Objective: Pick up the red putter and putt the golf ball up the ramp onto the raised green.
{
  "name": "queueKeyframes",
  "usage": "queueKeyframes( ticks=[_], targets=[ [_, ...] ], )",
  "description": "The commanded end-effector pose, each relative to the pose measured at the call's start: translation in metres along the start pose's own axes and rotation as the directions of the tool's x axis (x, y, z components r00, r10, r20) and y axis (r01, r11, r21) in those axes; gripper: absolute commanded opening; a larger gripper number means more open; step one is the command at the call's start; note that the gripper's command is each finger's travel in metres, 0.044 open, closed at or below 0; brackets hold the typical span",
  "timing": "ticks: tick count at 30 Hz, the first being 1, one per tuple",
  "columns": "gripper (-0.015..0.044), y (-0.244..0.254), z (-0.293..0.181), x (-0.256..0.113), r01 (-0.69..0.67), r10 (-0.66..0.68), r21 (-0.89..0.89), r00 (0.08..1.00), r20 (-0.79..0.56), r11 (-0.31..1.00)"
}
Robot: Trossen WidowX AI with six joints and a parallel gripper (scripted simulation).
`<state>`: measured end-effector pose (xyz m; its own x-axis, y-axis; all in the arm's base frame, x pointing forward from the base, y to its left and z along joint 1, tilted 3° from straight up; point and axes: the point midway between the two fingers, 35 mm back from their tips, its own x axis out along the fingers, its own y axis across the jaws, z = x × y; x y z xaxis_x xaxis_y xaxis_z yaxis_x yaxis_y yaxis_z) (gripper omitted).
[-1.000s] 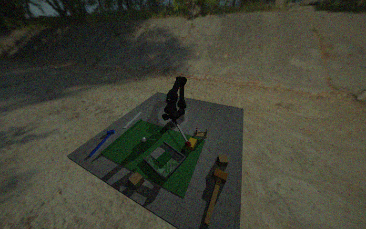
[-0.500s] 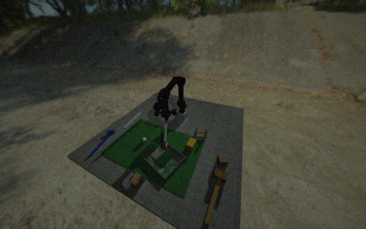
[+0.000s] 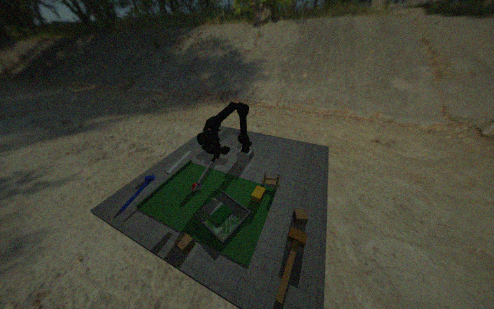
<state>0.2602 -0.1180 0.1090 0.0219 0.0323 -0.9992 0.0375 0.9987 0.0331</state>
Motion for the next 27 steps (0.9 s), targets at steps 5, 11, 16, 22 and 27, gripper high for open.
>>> queueKeyframes(
  ticks=[5, 11, 16, 22, 27],
  targets=[
    [0.0000, -0.037, -0.019, 0.001, 0.010, -0.007, 0.241, 1.000, -0.012, 0.970],
    [0.0000, -0.048, -0.026, 0.001, 0.012, -0.008, 0.310, 1.000, -0.015, 0.951],
    [0.0000, -0.048, -0.026, 0.008, 0.012, -0.008, 0.310, 1.000, -0.015, 0.951],
    [0.0000, -0.048, -0.026, 0.034, 0.012, -0.008, 0.310, 1.000, -0.015, 0.951],
    [0.0000, -0.048, -0.027, 0.041, 0.012, -0.008, 0.310, 1.000, -0.015, 0.951]
  ],
)
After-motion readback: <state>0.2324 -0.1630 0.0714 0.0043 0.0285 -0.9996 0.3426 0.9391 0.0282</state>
